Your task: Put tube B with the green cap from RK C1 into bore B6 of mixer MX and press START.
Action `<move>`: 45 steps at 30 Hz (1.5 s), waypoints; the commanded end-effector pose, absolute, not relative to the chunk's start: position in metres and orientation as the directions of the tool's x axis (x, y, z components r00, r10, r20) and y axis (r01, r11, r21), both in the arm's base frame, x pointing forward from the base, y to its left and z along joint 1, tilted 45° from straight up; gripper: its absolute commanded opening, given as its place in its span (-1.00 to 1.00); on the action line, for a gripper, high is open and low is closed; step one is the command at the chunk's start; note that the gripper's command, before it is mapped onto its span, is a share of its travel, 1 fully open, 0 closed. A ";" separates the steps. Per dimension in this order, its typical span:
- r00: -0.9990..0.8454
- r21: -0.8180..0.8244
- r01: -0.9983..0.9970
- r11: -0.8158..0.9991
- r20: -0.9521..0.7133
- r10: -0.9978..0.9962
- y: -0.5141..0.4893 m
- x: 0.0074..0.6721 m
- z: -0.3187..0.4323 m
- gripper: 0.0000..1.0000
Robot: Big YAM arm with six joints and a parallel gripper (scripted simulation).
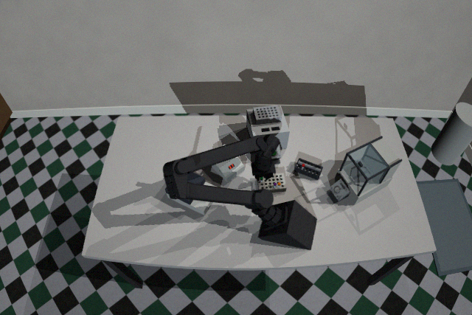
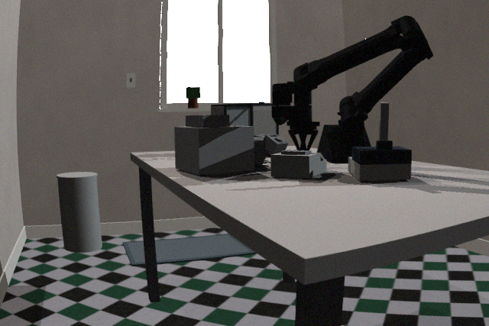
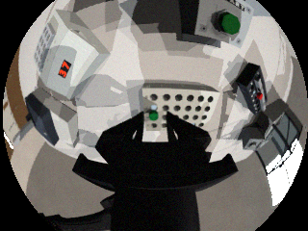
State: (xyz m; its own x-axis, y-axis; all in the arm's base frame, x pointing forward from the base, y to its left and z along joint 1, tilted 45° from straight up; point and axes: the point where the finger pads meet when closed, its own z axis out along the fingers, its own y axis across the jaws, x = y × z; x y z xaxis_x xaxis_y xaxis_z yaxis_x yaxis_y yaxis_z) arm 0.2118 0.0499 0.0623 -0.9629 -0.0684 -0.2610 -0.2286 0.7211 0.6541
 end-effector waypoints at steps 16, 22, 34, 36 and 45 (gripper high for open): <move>-0.958 0.647 -0.241 0.724 -0.280 -0.069 0.051 0.223 0.065 -0.28; -0.958 0.647 -0.241 0.724 -0.280 -0.069 0.051 0.223 0.065 -0.28; -0.958 0.647 -0.241 0.724 -0.280 -0.069 0.051 0.223 0.065 -0.28; -0.958 0.647 -0.241 0.724 -0.280 -0.069 0.051 0.223 0.065 -0.28; -0.958 0.647 -0.241 0.724 -0.280 -0.069 0.051 0.223 0.065 -0.28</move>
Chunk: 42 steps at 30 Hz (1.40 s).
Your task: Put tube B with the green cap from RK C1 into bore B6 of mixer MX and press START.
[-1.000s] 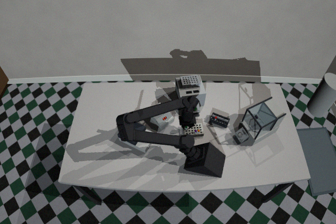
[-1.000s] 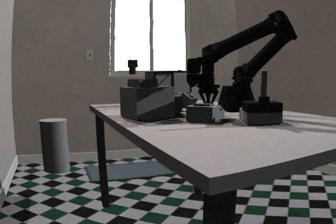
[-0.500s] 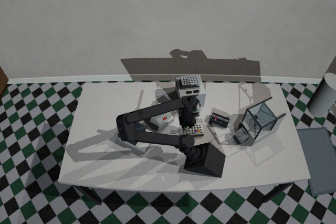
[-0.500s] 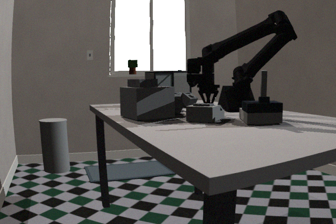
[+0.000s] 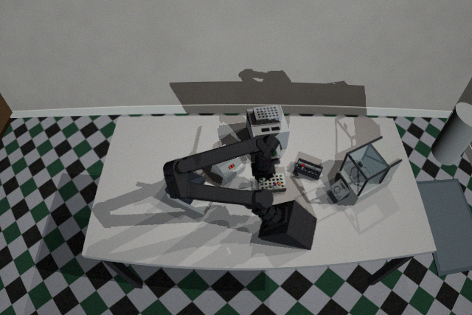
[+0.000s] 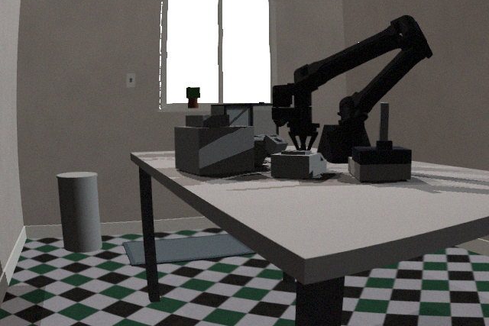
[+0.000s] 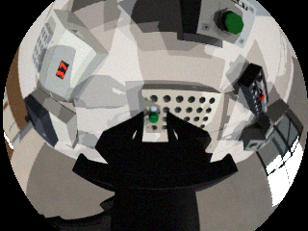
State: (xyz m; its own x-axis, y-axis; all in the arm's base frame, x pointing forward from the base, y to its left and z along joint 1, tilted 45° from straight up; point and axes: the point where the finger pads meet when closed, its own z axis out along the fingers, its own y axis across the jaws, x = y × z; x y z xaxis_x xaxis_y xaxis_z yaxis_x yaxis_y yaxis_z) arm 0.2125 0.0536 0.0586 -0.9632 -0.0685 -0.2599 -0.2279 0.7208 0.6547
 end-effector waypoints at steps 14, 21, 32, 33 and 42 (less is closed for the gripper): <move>-0.962 0.655 -0.234 0.719 -0.264 -0.073 0.055 0.219 0.064 -0.82; -0.960 0.653 -0.238 0.719 -0.269 -0.073 0.056 0.219 0.065 -0.82; -0.960 0.653 -0.237 0.719 -0.269 -0.073 0.057 0.217 0.066 -0.82; -0.961 0.654 -0.237 0.719 -0.268 -0.073 0.057 0.217 0.066 -0.82; -0.961 0.654 -0.236 0.718 -0.266 -0.073 0.058 0.216 0.066 -0.82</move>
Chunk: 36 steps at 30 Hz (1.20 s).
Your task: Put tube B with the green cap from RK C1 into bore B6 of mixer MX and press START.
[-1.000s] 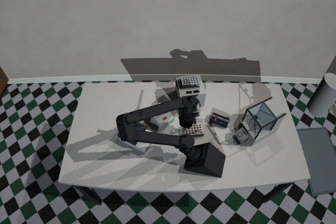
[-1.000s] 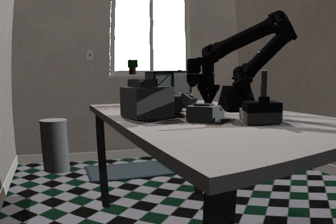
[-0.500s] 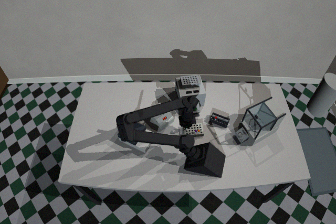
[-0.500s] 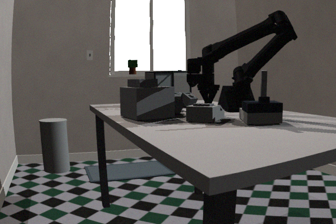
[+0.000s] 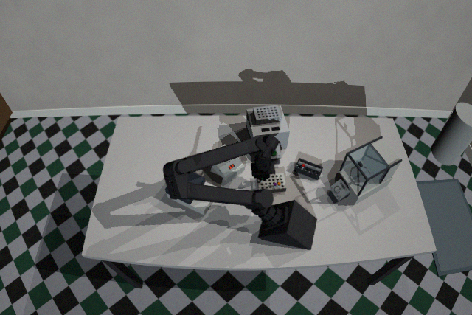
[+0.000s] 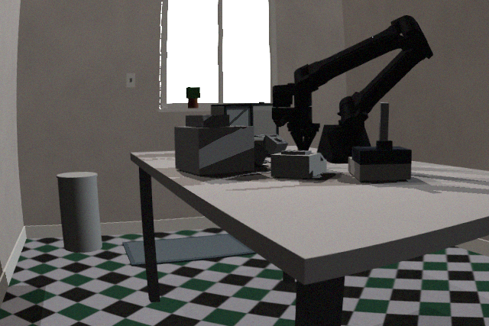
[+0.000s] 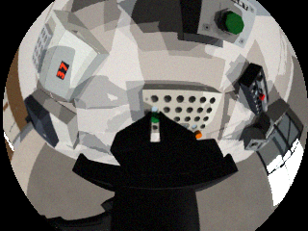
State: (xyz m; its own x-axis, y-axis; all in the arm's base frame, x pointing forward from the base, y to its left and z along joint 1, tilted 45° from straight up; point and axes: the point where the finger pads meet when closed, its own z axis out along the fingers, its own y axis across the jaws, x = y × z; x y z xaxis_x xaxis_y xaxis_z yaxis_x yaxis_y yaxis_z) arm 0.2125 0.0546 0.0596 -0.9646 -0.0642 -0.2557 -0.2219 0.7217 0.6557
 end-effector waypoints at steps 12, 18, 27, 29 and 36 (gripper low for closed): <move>-0.961 0.655 -0.235 0.718 -0.265 -0.073 0.059 0.215 0.065 -0.82; -0.951 0.640 -0.264 0.722 -0.296 -0.086 0.054 0.223 0.074 -0.82; -0.953 0.638 -0.248 0.729 -0.296 -0.065 0.046 0.225 0.077 -0.82; -0.951 0.634 -0.252 0.731 -0.303 -0.066 0.045 0.227 0.080 -0.82; -0.951 0.633 -0.253 0.732 -0.303 -0.066 0.042 0.227 0.083 -0.82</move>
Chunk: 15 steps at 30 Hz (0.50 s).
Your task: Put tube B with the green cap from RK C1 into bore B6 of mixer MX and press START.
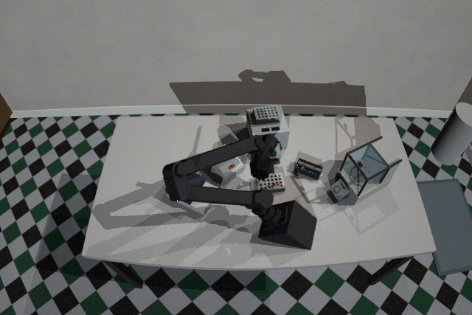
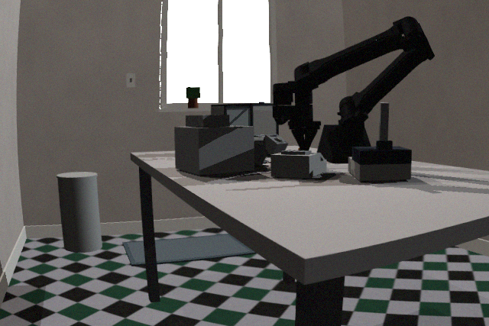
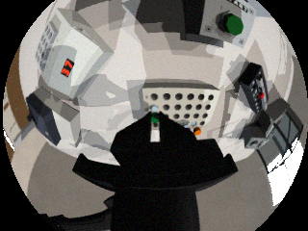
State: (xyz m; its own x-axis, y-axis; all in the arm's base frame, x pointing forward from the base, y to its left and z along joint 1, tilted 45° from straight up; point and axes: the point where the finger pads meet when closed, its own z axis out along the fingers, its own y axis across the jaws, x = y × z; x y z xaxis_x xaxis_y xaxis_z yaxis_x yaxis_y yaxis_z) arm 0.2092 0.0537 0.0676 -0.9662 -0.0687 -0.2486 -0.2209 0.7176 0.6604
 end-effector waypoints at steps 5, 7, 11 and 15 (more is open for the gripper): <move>-0.951 0.633 -0.252 0.732 -0.302 -0.066 0.041 0.226 0.085 -0.82; -0.950 0.631 -0.254 0.733 -0.305 -0.067 0.040 0.227 0.086 -0.82; -0.955 0.641 -0.243 0.728 -0.288 -0.065 0.042 0.219 0.082 -0.82; -0.952 0.633 -0.251 0.732 -0.300 -0.067 0.039 0.224 0.088 -0.82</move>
